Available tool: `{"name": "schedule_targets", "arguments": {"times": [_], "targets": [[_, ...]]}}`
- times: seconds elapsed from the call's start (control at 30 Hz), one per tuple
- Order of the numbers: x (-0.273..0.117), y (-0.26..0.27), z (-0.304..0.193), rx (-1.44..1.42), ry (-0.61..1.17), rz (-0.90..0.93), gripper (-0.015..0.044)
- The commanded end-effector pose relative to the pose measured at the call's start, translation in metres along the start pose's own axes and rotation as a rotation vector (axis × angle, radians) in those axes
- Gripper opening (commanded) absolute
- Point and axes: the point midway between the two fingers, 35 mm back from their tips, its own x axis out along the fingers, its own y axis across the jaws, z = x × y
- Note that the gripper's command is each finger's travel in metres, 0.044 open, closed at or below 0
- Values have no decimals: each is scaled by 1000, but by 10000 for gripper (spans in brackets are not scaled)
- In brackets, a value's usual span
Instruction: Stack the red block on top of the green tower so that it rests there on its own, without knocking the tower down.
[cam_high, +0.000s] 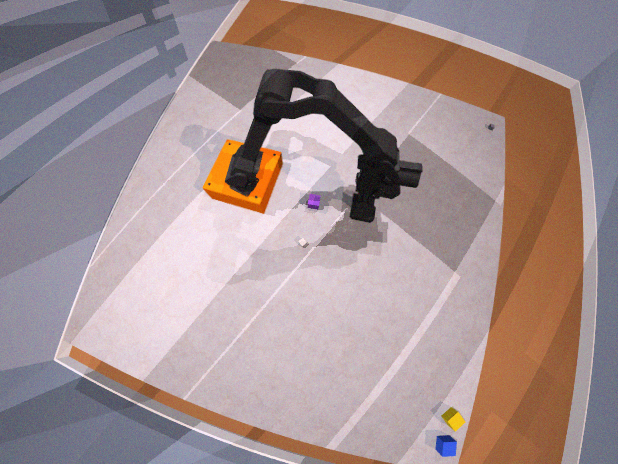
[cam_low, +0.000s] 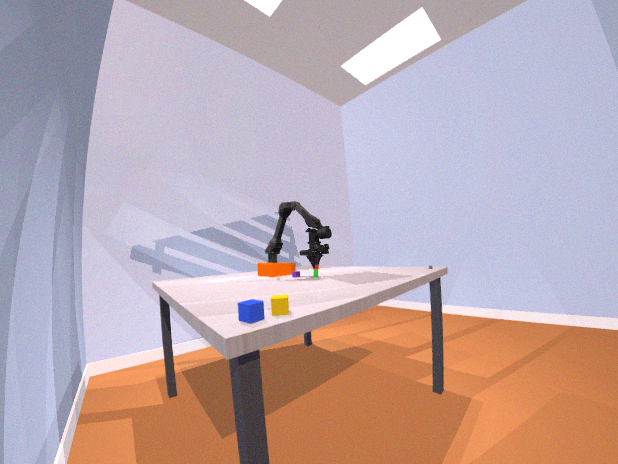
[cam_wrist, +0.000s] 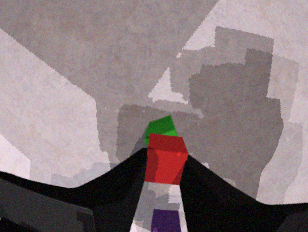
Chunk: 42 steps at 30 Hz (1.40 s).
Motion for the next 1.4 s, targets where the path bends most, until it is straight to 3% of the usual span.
{"name": "schedule_targets", "arguments": {"times": [0.0, 0.67, 1.2, 1.37], "targets": [[1, 1, 0, 5, -1, 4, 0], [-4, 0, 1, 5, -1, 4, 0], [1, 0, 0, 0, 1, 0, 420], [1, 0, 0, 0, 1, 0, 440]]}}
